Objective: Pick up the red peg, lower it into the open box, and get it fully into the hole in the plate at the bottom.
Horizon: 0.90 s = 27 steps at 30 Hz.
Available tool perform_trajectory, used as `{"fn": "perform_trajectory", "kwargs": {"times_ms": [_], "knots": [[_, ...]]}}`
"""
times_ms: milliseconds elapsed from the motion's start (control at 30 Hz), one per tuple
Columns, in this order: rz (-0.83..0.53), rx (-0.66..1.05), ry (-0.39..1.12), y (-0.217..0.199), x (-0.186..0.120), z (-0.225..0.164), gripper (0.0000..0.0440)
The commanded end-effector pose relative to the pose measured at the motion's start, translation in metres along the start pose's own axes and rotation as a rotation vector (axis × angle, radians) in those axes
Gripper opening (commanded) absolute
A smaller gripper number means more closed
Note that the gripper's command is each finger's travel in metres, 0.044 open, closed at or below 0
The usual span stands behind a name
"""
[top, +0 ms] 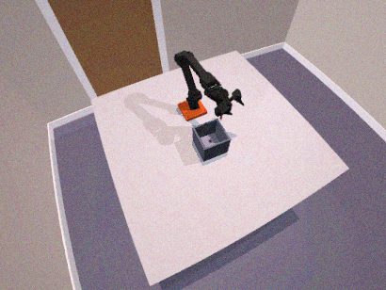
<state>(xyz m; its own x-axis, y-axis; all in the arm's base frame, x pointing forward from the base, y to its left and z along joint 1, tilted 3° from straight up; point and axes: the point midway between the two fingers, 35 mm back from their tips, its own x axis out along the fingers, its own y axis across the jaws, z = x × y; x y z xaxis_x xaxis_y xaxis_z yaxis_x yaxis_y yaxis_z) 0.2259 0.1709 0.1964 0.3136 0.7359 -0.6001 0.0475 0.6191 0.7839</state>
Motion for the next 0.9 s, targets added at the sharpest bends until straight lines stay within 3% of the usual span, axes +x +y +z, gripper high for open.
{"fn": "perform_trajectory", "kwargs": {"times_ms": [0, 500, 867], "knots": [[-0.05, 0.087, 0.035, -0.005, -0.001, -0.012, 0.044], [-0.35, 0.486, 0.172, -0.044, -0.003, -0.067, 0.044], [-0.598, 0.716, 0.163, -0.066, -0.007, -0.092, 0.044]]}}
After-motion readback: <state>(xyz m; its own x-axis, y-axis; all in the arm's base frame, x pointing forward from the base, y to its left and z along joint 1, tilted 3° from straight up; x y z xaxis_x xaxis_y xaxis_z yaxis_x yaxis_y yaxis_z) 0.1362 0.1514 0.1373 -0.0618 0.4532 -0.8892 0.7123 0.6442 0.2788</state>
